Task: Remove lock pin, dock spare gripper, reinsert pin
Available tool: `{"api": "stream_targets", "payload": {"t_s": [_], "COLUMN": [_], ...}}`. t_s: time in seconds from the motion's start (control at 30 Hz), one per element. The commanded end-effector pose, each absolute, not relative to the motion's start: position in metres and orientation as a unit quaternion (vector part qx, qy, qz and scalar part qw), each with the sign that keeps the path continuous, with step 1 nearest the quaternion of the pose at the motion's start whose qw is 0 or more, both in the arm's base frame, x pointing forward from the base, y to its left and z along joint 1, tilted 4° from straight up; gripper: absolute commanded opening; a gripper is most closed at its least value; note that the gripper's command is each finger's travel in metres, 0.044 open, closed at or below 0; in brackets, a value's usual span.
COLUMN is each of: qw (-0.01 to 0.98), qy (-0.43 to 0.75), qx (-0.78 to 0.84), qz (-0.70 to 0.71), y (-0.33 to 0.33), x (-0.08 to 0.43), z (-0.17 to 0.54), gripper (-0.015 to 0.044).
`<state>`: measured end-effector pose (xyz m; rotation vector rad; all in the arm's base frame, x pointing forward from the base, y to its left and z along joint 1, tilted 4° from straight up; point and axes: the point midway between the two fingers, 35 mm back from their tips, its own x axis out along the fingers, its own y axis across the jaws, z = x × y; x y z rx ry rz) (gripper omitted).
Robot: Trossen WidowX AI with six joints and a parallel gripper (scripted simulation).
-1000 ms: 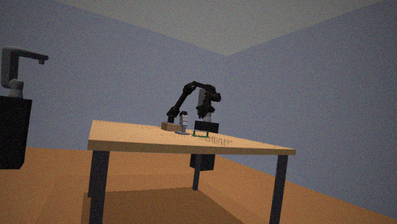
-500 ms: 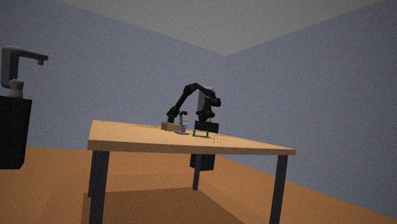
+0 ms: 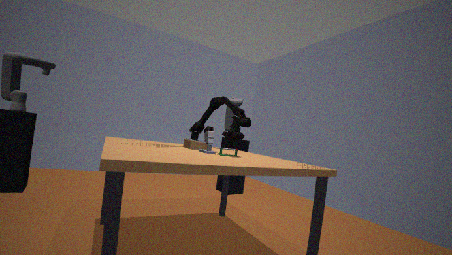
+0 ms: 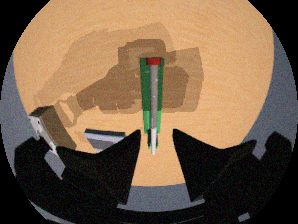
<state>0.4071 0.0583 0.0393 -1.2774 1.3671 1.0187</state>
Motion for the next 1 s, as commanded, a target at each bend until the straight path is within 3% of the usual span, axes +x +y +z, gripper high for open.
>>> {"api": "stream_targets", "payload": {"t_s": [0.0,0.97], "qw": [0.481,0.481], "qy": [0.566,0.566], "qx": [-0.52,-0.52], "qz": [0.421,0.422], "y": [0.059,0.063], "x": [0.405,0.406], "z": [0.027,-0.009], "gripper": [0.018,0.018]}}
